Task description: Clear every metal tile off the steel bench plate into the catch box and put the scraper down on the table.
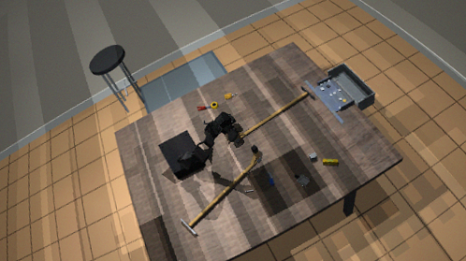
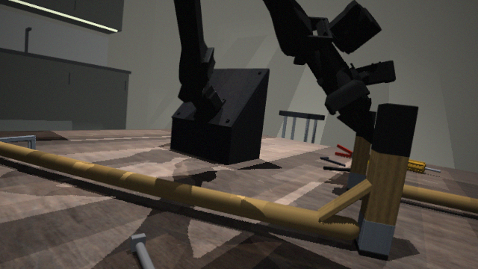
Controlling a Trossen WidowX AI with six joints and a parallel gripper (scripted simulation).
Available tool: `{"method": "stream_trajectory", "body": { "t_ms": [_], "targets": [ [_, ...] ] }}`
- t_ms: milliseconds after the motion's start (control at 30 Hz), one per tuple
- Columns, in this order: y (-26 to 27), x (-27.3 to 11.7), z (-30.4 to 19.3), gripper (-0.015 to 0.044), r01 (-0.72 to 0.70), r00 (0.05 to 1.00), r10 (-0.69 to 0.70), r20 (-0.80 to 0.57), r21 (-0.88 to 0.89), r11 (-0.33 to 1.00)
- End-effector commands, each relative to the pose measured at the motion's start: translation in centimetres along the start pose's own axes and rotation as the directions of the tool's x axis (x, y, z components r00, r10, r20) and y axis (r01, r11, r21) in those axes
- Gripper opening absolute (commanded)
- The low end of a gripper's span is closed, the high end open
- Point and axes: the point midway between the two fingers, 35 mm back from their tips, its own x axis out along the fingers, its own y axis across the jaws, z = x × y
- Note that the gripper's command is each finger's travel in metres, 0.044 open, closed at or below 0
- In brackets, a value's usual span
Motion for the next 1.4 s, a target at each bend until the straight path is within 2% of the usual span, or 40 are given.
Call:
{"method": "stream_trajectory", "body": {
  "t_ms": [0, 733, 1367],
  "targets": [
    [-1.1, -0.1, 0.2, 0.0000, 0.026, 1.000, -0.026, 0.005, 0.027, 0.999],
    [-0.2, -0.4, -0.1, 0.0000, 0.068, 0.998, -0.068, 0.000, 0.073, 0.995],
    [-0.2, -2.8, -3.1, 0.0000, 0.071, 0.997, -0.071, -0.001, 0.076, 0.995]
  ]
}}
